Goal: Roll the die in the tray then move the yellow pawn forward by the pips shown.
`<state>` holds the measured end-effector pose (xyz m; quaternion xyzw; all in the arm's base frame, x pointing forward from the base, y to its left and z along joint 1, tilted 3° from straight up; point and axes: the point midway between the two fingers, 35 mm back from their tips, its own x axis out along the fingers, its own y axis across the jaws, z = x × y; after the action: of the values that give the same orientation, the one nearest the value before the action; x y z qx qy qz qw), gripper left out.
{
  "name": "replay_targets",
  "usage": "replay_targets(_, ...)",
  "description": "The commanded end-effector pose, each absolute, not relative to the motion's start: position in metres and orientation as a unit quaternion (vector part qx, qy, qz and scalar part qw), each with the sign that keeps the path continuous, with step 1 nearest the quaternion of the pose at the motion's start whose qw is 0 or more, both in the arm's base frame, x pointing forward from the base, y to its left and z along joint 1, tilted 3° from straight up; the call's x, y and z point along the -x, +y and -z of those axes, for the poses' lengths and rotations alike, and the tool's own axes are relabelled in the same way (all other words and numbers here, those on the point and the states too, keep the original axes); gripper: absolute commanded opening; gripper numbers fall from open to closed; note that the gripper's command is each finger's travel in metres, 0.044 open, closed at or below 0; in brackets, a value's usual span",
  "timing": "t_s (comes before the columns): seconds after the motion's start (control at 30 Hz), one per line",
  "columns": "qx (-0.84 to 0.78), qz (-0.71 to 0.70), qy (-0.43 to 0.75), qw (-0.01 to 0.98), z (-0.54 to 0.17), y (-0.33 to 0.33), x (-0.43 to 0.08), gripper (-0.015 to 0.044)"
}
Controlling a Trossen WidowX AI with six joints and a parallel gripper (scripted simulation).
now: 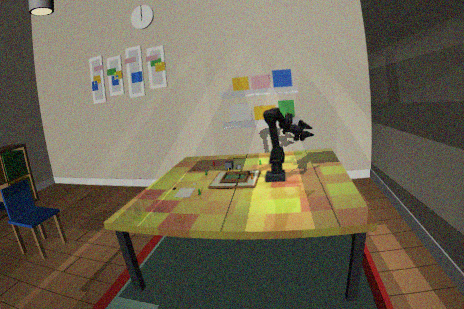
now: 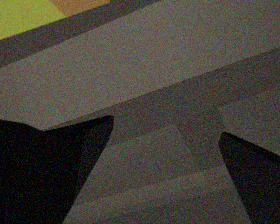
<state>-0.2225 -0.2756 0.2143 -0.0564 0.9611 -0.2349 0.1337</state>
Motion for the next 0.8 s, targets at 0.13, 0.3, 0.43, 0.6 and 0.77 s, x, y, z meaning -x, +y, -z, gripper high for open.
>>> replay_targets(0.13, 0.132, 0.226, 0.944, 0.200, -0.202, -0.321, 0.184, 0.0275)
replay_targets(0.3, 0.221, 0.200, 0.906, 0.299, -0.183, -0.371, 0.113, 0.0275)
replay_targets(0.43, 0.279, 0.168, 0.868, 0.375, -0.168, -0.394, 0.048, 0.0275)
replay_targets(0.6, 0.328, 0.116, 0.815, 0.464, -0.151, -0.401, -0.037, 0.0275)
replay_targets(0.77, 0.343, 0.066, 0.764, 0.542, -0.133, -0.386, -0.114, 0.0275)
